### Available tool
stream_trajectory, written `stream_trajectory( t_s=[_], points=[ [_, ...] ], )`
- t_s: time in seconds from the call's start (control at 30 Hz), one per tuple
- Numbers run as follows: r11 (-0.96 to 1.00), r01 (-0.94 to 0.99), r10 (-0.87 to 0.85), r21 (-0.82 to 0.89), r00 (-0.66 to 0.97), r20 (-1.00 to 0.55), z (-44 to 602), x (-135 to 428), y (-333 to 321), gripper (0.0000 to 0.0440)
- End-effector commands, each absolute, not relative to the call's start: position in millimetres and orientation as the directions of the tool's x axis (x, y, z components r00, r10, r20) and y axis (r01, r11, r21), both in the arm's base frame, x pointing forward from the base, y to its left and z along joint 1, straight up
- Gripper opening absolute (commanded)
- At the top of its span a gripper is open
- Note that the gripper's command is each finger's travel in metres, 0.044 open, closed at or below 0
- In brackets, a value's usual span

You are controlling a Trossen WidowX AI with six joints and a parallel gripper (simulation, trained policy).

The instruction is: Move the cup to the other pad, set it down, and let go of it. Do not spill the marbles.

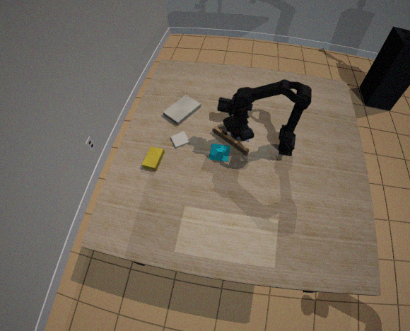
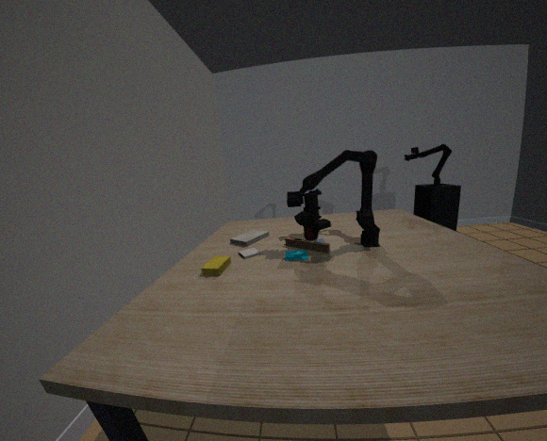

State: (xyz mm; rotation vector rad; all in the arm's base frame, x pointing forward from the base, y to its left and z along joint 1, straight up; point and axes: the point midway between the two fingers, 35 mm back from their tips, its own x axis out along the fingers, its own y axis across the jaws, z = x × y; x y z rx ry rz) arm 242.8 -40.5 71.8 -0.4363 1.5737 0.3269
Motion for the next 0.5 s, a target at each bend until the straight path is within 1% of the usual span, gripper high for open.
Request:
stream_trajectory(
  t_s=[0.0,0.47],
  points=[
    [0.872,-0.485,-0.065,-0.057,0.0,-0.998,82,252,-36,0.0],
    [0.849,-0.522,-0.054,-0.084,0.072,-0.996,108,280,-11,0.0]
  ],
)
